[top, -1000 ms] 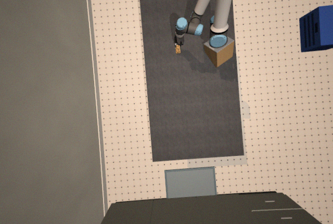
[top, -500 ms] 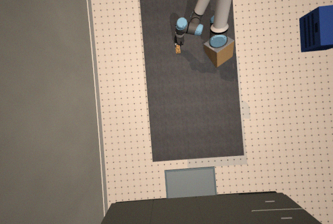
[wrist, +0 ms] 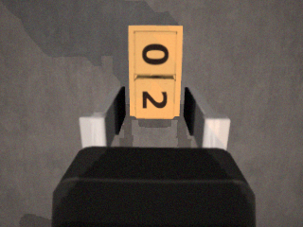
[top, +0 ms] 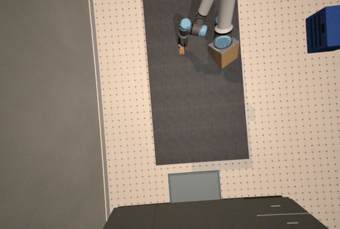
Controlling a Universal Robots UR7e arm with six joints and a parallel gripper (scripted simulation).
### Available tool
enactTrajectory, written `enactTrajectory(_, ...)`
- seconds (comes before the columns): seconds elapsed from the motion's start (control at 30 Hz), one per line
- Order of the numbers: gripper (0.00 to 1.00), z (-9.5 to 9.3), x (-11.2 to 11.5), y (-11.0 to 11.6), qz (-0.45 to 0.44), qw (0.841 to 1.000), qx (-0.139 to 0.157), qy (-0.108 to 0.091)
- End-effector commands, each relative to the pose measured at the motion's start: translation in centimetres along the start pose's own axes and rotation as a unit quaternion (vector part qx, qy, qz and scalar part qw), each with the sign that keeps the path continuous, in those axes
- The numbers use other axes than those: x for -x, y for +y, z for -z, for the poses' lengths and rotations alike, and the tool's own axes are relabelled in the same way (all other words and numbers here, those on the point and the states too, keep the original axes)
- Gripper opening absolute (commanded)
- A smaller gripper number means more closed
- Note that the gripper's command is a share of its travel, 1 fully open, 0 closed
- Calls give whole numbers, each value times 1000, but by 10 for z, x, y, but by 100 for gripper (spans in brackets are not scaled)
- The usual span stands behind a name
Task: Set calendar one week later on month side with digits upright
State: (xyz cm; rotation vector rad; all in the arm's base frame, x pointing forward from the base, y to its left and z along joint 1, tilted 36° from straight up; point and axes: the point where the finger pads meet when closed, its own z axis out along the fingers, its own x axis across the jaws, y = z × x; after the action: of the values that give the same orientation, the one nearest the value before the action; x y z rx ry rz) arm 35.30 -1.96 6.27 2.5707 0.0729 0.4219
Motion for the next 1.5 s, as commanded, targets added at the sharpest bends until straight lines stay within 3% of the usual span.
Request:
enactTrajectory(0.0, 87, -6, 0, 0, 0, 1000, 0, 0)
enactTrajectory(0.5, 87, -23, 0, 0, 0, 1000, 0, 0)
enactTrajectory(1.47, 87, -24, 0, 0, 0, 1000, 0, 0)
